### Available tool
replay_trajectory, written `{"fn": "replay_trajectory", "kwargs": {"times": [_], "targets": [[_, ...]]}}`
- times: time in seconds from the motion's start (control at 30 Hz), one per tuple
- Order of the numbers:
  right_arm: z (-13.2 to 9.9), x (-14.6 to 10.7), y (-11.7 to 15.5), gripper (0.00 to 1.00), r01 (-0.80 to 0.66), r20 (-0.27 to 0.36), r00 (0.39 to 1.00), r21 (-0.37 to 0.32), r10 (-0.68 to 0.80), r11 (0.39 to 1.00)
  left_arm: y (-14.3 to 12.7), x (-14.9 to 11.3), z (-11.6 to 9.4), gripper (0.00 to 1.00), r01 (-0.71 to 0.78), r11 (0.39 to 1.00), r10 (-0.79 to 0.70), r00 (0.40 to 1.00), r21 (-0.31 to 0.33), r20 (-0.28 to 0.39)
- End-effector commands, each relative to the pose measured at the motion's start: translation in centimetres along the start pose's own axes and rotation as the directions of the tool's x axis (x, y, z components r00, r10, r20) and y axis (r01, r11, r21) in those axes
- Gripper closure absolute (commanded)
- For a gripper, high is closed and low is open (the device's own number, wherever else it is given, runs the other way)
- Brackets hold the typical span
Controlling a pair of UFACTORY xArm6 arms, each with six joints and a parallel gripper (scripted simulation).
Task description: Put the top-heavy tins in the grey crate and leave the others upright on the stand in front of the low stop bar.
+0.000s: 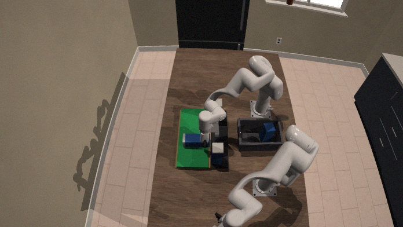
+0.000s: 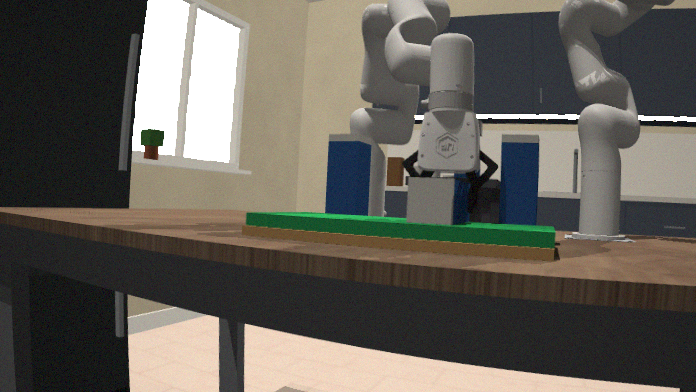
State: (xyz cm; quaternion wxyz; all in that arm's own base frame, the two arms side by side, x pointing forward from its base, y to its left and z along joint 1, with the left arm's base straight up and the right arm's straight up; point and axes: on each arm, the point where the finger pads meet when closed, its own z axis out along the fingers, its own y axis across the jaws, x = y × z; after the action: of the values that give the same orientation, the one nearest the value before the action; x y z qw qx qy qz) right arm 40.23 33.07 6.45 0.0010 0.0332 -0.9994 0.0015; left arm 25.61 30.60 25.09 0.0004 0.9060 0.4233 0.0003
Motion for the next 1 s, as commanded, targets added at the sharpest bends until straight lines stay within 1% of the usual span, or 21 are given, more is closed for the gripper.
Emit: {"fn": "replay_trajectory", "kwargs": {"times": [0.0,0.27,0.3,0.97], "targets": [[-0.22,-0.14,0.11,0.16,0.000,0.005,1.000,-0.003,0.000,1.000,0.00,0.09,-0.15,0.00,0.000,1.000,0.000,1.000,0.000,-0.004],[-0.22,-0.14,0.11,0.16,0.000,0.005,1.000,-0.003,0.000,1.000,0.00,0.09,-0.15,0.00,0.000,1.000,0.000,1.000,0.000,-0.004],[-0.22,-0.15,0.11,1.00,0.000,0.005,1.000,-0.003,0.000,1.000,0.00,0.09,-0.15,0.00,0.000,1.000,0.000,1.000,0.000,-0.004],[-0.23,-0.15,0.11,1.00,0.000,0.005,1.000,-0.003,0.000,1.000,0.00,0.09,-0.15,0.00,0.000,1.000,0.000,1.000,0.000,-0.004]]}}
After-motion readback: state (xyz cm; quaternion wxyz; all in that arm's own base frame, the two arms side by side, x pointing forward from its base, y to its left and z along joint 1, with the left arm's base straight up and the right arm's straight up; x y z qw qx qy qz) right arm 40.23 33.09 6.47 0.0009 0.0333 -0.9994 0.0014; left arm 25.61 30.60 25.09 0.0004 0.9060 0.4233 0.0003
